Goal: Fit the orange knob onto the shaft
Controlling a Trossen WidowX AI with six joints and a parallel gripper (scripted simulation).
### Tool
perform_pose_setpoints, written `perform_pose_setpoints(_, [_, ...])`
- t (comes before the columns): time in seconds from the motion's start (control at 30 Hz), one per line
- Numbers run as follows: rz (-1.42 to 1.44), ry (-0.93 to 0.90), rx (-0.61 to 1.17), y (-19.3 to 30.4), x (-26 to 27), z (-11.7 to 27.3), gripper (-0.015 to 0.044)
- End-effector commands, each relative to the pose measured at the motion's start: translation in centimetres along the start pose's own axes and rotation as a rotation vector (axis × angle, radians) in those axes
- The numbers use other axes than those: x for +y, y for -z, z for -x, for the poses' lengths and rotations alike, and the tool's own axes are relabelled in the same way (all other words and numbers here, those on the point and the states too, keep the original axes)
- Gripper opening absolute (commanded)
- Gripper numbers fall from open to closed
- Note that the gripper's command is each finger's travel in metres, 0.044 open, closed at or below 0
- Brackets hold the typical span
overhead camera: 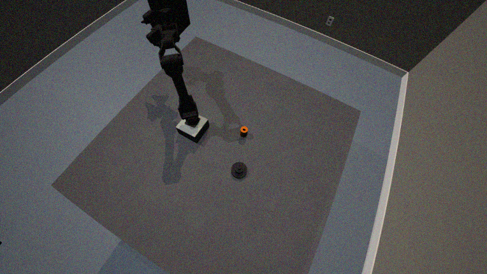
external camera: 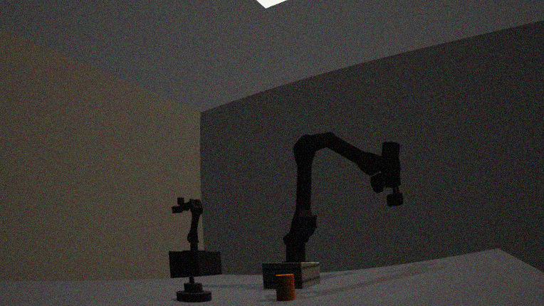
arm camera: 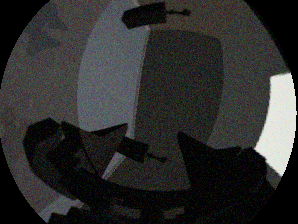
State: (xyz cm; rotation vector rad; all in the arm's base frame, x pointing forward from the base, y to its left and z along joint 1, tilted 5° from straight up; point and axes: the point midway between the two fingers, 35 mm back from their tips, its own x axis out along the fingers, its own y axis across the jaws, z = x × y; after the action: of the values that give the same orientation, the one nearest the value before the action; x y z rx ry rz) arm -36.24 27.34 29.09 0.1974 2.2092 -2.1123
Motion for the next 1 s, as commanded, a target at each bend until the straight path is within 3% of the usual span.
perform_pose_setpoints(0.0, [0.0, 0.0, 0.0, 0.0, 0.0, 0.0, 0.0426])
perform_pose_setpoints(0.17, [-0.121, -0.035, 0.094, 2.7, 1.3, 1.8, 0.044])
perform_pose_setpoints(0.37, [-0.46, -0.092, 0.365, 9.1, 5.2, 7.9, 0.044])
perform_pose_setpoints(0.7, [-1.073, -0.04, 0.854, 15.8, 12.6, 22.6, 0.044])
perform_pose_setpoints(0.97, [-1.563, 0.148, 1.256, 15.7, 18.6, 35.6, 0.044])
